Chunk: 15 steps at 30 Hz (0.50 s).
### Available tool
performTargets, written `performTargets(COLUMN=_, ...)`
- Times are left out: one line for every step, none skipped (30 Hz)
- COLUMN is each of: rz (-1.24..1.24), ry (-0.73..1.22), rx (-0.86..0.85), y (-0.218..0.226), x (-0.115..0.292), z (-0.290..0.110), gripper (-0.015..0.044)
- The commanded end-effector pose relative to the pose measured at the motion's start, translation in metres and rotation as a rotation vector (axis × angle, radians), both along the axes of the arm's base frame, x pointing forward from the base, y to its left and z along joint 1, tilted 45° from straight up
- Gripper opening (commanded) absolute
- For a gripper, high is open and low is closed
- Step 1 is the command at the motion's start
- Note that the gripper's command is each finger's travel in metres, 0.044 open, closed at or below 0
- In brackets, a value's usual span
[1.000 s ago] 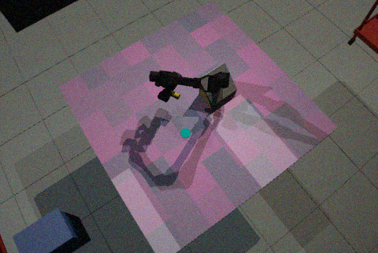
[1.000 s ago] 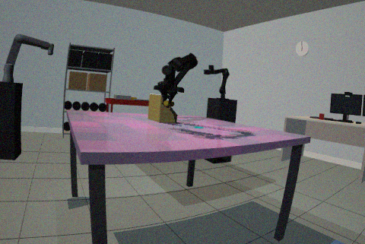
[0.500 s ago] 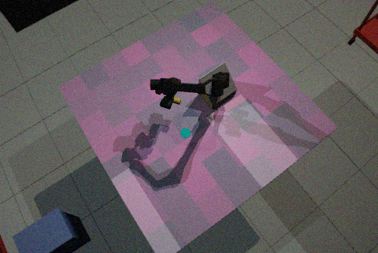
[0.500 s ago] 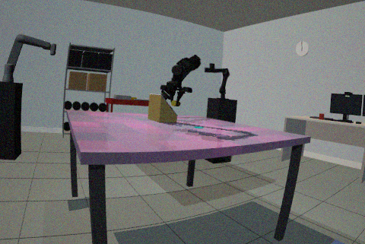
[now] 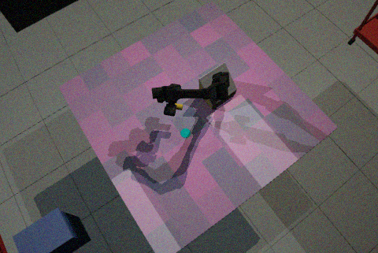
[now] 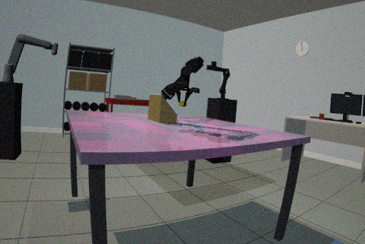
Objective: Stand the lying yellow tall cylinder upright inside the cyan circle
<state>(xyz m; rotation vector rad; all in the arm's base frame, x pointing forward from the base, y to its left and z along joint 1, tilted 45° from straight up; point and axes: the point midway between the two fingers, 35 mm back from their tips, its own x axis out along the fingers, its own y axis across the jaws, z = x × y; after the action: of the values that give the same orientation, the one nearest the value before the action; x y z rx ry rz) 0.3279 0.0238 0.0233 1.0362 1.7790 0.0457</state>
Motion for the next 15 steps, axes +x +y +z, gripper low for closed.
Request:
performTargets(rz=0.028, ry=-0.032, rx=0.011, y=0.009, x=0.003, z=0.01, gripper=0.0105)
performTargets(rz=0.035, ry=-0.038, rx=0.012, y=0.011, x=0.003, z=0.012, gripper=0.0105)
performTargets(rz=0.042, ry=-0.045, rx=0.014, y=0.013, x=0.004, z=0.015, gripper=0.0105)
performTargets(rz=0.049, ry=-0.051, rx=0.015, y=0.015, x=0.004, z=0.017, gripper=0.0105)
performTargets(rz=0.057, ry=-0.057, rx=0.017, y=0.018, x=0.004, z=0.019, gripper=0.0105)
performTargets(rz=0.064, ry=-0.064, rx=0.019, y=0.02, x=0.004, z=0.021, gripper=0.0105)
performTargets(rz=0.071, ry=-0.07, rx=0.021, y=0.022, x=0.005, z=0.023, gripper=0.0105)
performTargets(rz=0.078, ry=-0.077, rx=0.023, y=0.025, x=0.005, z=0.025, gripper=0.0105)
performTargets(rz=0.086, ry=-0.083, rx=0.024, y=0.027, x=0.005, z=0.028, gripper=0.0105)
performTargets(rz=0.093, ry=-0.089, rx=0.026, y=0.029, x=0.005, z=0.03, gripper=0.0105)
performTargets(rz=0.1, ry=-0.096, rx=0.028, y=0.031, x=0.005, z=0.032, gripper=0.0105)
performTargets(rz=0.108, ry=-0.102, rx=0.03, y=0.034, x=0.005, z=0.034, gripper=0.0105)
performTargets(rz=0.115, ry=-0.108, rx=0.032, y=0.036, x=0.005, z=0.036, gripper=0.0105)
performTargets(rz=0.122, ry=-0.115, rx=0.034, y=0.038, x=0.005, z=0.039, gripper=0.0105)
performTargets(rz=0.13, ry=-0.121, rx=0.036, y=0.041, x=0.005, z=0.041, gripper=0.0105)
